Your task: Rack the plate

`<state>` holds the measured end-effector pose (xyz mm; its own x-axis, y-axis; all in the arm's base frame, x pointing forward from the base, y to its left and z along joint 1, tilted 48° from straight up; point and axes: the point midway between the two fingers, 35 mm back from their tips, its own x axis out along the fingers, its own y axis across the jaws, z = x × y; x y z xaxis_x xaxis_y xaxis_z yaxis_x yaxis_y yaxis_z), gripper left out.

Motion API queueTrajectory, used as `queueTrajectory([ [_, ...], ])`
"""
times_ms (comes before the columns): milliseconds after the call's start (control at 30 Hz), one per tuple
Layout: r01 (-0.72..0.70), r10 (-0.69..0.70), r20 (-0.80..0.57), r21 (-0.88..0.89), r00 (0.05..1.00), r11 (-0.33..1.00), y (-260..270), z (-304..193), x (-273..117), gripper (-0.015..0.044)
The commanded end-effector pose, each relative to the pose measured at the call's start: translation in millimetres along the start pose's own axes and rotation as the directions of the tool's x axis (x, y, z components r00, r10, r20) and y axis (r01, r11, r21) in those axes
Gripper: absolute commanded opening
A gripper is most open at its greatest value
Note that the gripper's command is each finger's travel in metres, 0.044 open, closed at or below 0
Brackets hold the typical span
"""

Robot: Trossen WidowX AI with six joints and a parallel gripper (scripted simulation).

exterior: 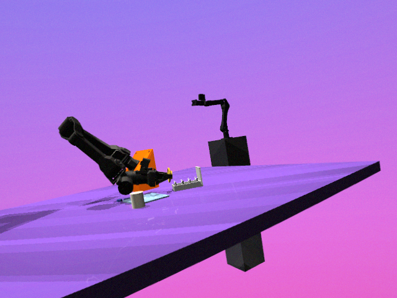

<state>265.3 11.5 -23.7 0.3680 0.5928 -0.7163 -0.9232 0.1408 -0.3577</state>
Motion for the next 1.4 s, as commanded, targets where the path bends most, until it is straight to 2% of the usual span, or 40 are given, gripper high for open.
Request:
queueTrajectory([
  [0, 0.005, -0.005, 0.006, -0.009, 1.0, 1.0, -0.2, 0.6, -0.4, 0.0],
  [867, 0.006, -0.006, 0.009, -0.015, 1.0, 1.0, 2.2, 2.5, 38.7, 0.0],
  [1100, 0.01, -0.01, 0.011, -0.023, 1.0, 1.0, 2.7, -16.1, 41.0, 0.0],
  [1367, 0.006, -0.006, 0.003, -0.017, 1.0, 1.0, 3.2, -12.5, 40.0, 0.0],
])
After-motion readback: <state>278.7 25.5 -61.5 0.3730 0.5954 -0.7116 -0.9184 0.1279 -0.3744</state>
